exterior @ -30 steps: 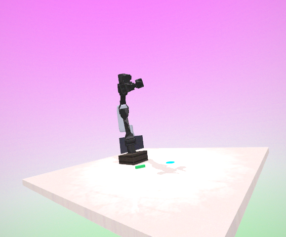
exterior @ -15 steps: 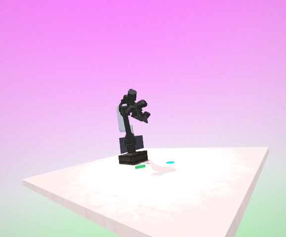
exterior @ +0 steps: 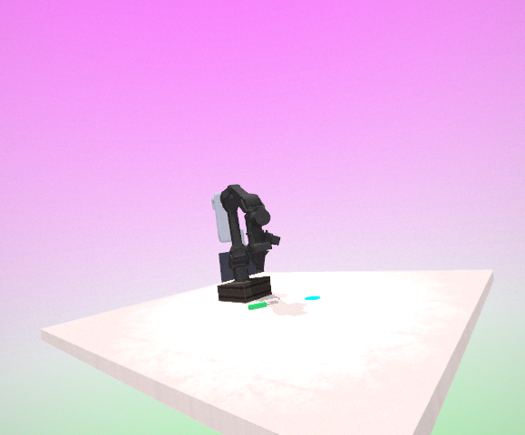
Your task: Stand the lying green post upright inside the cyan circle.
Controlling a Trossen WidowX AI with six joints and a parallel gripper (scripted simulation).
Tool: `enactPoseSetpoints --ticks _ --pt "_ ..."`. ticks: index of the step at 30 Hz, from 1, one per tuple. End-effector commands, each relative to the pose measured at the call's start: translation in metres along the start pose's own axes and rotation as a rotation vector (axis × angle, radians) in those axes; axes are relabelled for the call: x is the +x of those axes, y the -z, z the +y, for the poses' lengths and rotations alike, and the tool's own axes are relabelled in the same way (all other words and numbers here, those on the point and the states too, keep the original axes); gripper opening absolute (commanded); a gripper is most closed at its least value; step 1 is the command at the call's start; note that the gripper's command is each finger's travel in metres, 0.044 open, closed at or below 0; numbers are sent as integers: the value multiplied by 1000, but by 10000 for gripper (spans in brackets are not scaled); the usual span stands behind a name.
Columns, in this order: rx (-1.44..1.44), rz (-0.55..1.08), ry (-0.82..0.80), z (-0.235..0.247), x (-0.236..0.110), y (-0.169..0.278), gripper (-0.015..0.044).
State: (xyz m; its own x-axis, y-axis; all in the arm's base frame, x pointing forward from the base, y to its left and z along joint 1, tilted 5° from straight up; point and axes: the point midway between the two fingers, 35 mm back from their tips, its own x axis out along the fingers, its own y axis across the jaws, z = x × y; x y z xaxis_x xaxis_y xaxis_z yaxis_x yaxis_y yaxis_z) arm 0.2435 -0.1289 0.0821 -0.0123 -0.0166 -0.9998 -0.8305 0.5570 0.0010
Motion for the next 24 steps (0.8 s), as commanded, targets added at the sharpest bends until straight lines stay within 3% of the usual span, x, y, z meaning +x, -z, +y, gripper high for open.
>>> enactPoseSetpoints --ticks 1,7,14,19,24 --pt "-77 26 -47 9 6 3 233" --pt "-77 27 -47 7 18 3 233" --pt "-83 31 -53 14 122 6 233" --pt "-83 31 -54 15 125 6 233" --pt "-83 31 -54 15 125 6 101"
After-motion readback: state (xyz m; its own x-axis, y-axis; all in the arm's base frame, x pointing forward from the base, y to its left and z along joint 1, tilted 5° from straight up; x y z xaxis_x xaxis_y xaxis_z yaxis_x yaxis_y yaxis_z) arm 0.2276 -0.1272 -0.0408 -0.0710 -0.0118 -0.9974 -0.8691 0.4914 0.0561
